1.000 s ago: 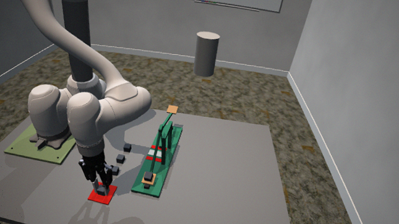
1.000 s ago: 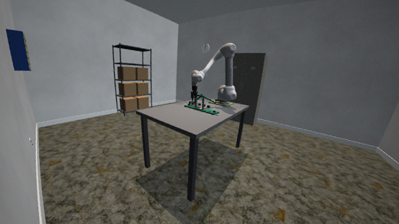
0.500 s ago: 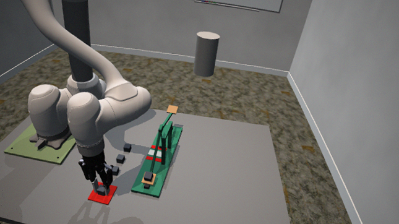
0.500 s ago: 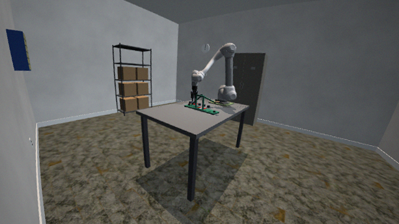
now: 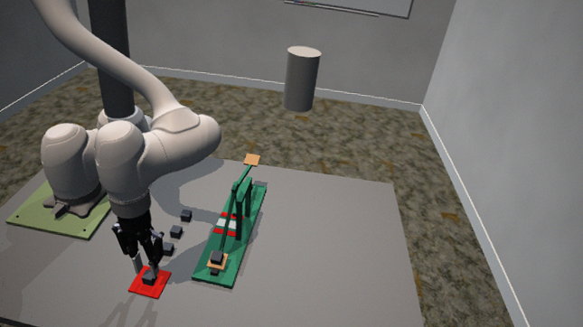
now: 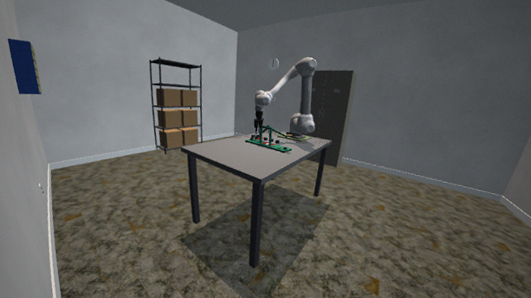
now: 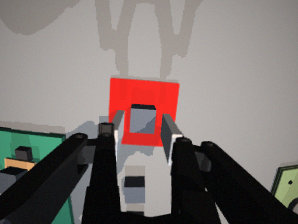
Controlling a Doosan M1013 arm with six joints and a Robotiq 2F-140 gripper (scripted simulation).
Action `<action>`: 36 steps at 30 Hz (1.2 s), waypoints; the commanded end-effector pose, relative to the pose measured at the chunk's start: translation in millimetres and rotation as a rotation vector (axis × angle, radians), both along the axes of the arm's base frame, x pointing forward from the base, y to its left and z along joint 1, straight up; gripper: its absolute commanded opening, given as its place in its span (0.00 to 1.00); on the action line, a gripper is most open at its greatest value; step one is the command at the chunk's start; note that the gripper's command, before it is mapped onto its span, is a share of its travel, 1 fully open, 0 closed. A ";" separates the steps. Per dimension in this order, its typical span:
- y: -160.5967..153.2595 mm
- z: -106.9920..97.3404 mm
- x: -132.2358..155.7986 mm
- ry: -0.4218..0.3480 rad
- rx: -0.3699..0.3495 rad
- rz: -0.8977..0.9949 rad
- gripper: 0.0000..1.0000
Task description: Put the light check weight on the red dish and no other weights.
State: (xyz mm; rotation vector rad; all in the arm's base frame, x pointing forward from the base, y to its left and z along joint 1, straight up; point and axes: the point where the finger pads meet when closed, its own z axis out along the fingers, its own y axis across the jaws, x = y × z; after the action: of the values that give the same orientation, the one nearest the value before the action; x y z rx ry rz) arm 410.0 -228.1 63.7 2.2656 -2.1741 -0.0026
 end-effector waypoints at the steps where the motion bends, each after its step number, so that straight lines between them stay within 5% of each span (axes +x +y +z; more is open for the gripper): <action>1: 0.1 19.9 0.0 0.000 0.000 0.000 0.35; 8: 0.0 50.9 0.1 0.000 0.000 0.000 0.35; 16: 0.0 56.8 0.1 0.000 0.000 0.000 0.35; 17: 0.0 56.8 0.1 0.000 0.000 0.000 1.00; 36: 0.0 56.8 0.1 0.000 0.000 0.000 1.00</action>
State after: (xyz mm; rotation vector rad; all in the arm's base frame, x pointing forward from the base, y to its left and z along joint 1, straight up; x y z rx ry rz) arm 410.1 -228.1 120.5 2.2655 -2.1741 -0.0032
